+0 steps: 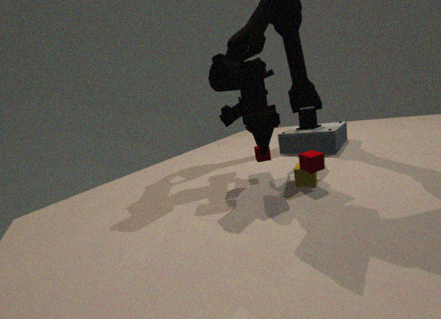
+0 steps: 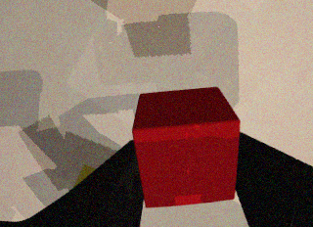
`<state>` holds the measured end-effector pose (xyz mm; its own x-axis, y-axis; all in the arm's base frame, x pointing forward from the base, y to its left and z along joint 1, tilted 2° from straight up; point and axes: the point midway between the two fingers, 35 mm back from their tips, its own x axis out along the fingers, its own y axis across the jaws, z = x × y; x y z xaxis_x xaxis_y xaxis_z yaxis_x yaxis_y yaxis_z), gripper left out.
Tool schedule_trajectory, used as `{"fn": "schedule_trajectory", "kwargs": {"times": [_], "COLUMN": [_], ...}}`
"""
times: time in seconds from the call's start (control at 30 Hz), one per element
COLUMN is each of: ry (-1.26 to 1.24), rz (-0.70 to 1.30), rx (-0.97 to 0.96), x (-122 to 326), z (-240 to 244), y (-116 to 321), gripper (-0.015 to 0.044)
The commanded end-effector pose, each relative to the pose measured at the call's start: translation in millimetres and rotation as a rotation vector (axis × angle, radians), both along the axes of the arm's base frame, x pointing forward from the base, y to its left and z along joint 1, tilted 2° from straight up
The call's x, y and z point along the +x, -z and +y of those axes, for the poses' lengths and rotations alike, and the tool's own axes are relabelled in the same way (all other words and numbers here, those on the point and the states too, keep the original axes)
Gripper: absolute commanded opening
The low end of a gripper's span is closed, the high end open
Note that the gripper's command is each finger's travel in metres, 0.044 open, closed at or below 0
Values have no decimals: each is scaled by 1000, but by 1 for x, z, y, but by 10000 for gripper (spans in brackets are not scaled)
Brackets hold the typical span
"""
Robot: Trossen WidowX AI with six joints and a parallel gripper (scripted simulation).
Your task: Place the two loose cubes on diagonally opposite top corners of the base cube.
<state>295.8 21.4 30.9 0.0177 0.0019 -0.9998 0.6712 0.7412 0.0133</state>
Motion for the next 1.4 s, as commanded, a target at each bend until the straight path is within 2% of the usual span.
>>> {"fn": "schedule_trajectory", "kwargs": {"times": [0.0, 1.37], "ry": [0, 2], "rz": [-6, 25], "rx": [0, -10], "x": [2, -9], "z": [0, 0], "y": [-7, -54], "gripper": [105, 105]}}
